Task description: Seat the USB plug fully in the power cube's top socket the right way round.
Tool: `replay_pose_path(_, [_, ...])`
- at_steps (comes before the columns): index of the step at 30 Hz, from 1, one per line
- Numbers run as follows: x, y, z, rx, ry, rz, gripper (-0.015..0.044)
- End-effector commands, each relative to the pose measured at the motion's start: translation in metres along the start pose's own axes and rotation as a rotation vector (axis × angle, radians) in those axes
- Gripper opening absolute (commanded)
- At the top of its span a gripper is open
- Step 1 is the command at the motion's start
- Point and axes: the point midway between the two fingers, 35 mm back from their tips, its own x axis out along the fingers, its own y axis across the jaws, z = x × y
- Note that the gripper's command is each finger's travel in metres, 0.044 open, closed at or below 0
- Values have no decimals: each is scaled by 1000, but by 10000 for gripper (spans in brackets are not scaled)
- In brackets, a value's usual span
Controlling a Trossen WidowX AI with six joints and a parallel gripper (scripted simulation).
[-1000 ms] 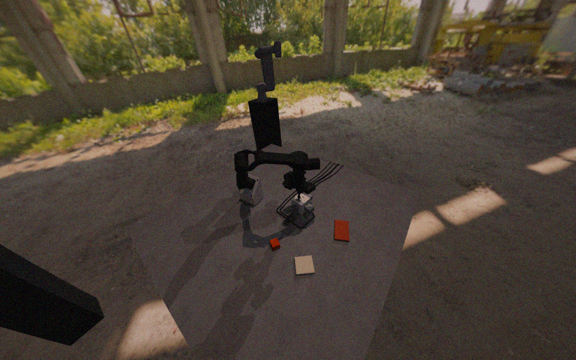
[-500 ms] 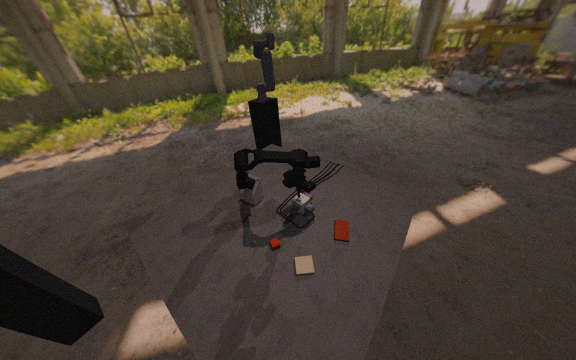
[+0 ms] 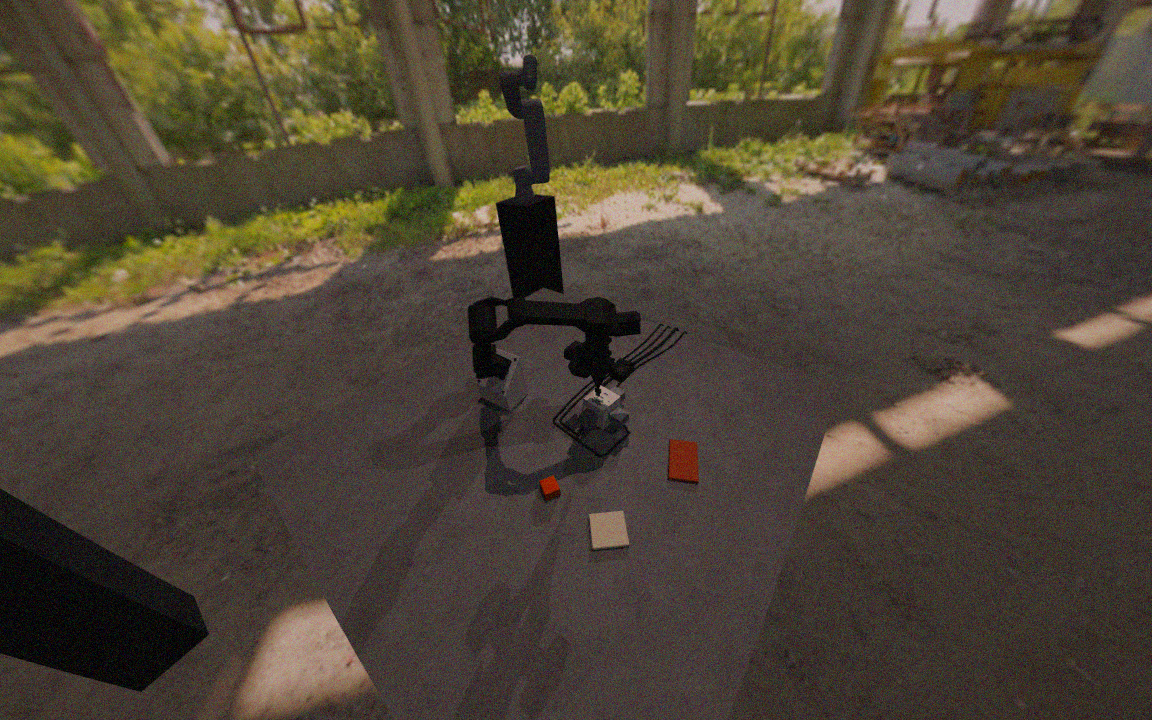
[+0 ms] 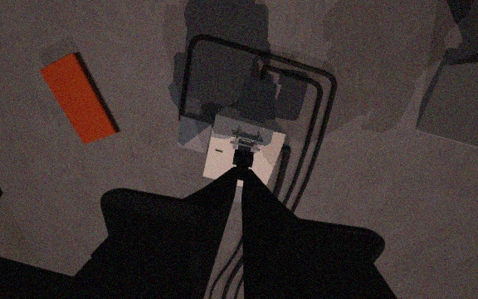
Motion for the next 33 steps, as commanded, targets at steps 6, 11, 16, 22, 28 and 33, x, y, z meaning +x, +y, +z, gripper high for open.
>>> replay_pose_path(6, [0,0,0,-234,1,0,0])
replay_pose_path(11, [0,0,0,-365,1,0,0])
replay_pose_path(16, [0,0,0,-496,1,0,0])
replay_pose_path(22, [0,0,0,-653,1,0,0])
replay_pose_path(28, [0,0,0,-810,1,1,0])
replay_pose_path(33, [0,0,0,-941,1,1,0])
